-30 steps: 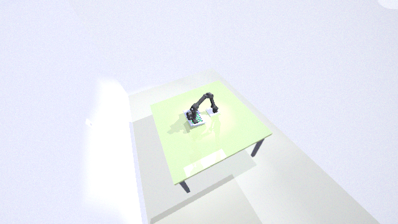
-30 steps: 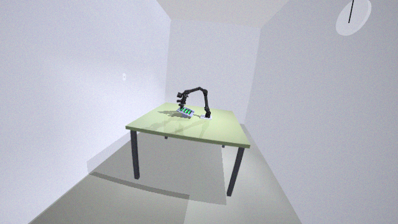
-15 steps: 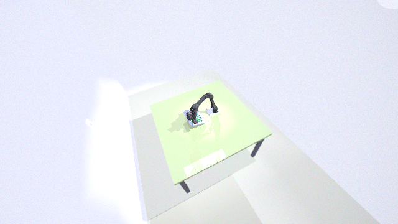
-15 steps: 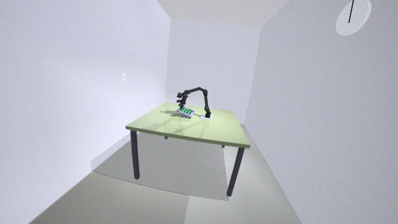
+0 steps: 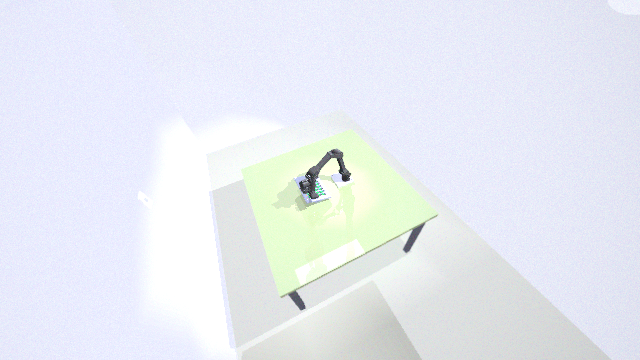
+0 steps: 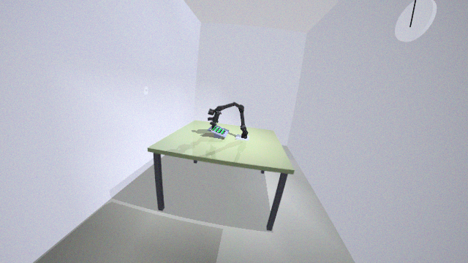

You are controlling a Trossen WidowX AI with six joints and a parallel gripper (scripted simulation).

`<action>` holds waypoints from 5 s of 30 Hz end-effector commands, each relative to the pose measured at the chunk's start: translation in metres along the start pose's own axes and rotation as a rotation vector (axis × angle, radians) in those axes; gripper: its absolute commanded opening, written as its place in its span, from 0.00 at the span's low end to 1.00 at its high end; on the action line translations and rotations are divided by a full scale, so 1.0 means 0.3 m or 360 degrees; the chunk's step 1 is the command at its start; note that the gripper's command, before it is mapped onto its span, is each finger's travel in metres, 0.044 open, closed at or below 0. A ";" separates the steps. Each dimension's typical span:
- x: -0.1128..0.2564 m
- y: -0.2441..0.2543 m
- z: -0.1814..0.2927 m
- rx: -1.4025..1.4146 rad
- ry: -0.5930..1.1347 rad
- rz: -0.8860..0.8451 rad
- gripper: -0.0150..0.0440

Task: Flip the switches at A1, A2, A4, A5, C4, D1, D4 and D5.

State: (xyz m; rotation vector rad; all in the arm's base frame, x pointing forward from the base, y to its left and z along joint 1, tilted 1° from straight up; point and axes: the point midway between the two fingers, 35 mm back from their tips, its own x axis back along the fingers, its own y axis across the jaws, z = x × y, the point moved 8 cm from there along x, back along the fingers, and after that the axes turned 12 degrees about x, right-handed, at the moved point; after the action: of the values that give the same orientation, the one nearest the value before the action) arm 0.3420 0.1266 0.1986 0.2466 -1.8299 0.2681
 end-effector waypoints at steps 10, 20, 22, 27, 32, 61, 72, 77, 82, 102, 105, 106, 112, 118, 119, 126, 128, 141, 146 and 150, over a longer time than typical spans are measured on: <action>-0.009 0.000 0.000 0.0007 0.0000 -0.0003 0.25; -0.013 0.000 0.000 0.0007 0.0000 -0.0003 0.25; -0.014 0.000 0.000 0.0007 0.0000 -0.0003 0.25; 0.000 0.000 -0.001 0.0000 -0.0004 0.0001 0.25; 0.202 0.003 0.015 0.0007 -0.0039 0.0005 0.25; 0.036 -0.103 0.023 0.0008 0.0001 0.0001 0.25; 0.006 -0.103 0.022 0.0008 0.0000 0.0001 0.25; 0.006 -0.103 0.022 0.0008 0.0000 0.0001 0.25; 0.006 -0.103 0.022 0.0008 0.0000 0.0001 0.25; 0.003 -0.103 0.022 0.0008 0.0000 0.0001 0.25; 0.002 -0.103 0.022 0.0008 0.0000 0.0001 0.25; 0.001 -0.103 0.022 0.0008 0.0000 0.0001 0.25; -0.001 -0.103 0.022 0.0008 0.0000 0.0001 0.25; -0.004 -0.103 0.022 0.0008 0.0000 0.0001 0.25; -0.005 -0.103 0.022 0.0008 0.0000 0.0001 0.25; -0.008 -0.103 0.022 0.0008 0.0000 0.0001 0.25; -0.009 -0.103 0.022 0.0008 0.0000 0.0001 0.25; -0.014 -0.103 0.022 0.0008 0.0000 0.0001 0.25; 0.036 -0.104 0.020 0.0003 -0.0009 0.0010 0.25; 0.202 -0.100 0.036 0.0008 -0.0038 0.0009 0.25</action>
State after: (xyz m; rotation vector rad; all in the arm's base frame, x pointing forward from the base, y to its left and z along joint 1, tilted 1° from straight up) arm 0.3336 0.0934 0.2253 0.2453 -1.8138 0.2795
